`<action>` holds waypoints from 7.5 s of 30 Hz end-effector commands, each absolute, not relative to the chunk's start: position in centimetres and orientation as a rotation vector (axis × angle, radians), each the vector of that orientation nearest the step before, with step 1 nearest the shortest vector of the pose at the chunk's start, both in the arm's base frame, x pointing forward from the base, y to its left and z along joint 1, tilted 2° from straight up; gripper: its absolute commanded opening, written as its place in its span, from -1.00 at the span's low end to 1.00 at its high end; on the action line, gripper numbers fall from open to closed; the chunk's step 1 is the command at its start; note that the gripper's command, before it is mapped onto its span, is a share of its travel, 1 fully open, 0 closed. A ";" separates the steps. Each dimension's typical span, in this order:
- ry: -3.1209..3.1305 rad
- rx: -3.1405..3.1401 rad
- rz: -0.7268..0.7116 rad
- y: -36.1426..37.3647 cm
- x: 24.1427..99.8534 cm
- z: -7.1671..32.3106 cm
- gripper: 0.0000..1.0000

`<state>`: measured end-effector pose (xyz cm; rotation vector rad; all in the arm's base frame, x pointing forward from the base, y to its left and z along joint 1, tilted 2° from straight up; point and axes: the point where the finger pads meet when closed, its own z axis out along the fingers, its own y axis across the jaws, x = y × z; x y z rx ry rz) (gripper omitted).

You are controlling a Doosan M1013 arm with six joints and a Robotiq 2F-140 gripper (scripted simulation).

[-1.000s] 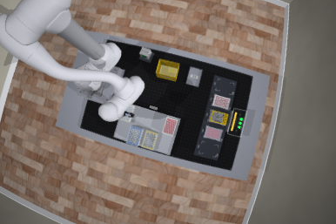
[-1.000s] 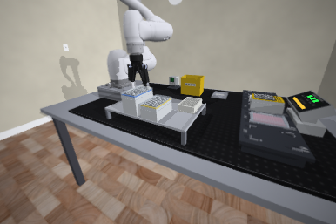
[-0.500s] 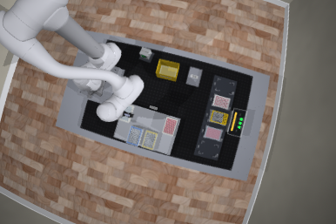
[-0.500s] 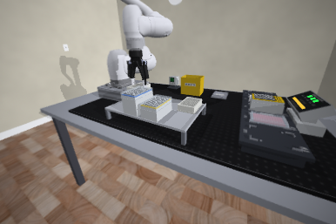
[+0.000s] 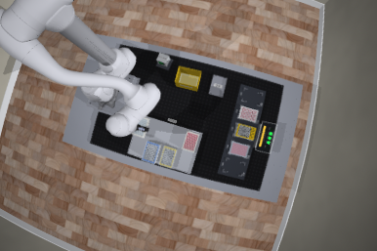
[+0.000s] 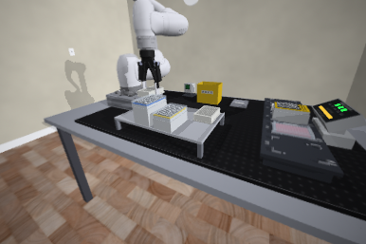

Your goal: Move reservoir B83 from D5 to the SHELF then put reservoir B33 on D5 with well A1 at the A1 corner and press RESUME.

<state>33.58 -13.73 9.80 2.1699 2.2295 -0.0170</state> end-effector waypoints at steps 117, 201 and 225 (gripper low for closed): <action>2.224 2.164 -0.007 -13.3 33.7 24.5 -1.00; 2.224 2.164 -0.007 -11.7 33.6 24.4 -1.00; 2.224 2.164 -0.007 -7.0 33.3 24.3 -1.00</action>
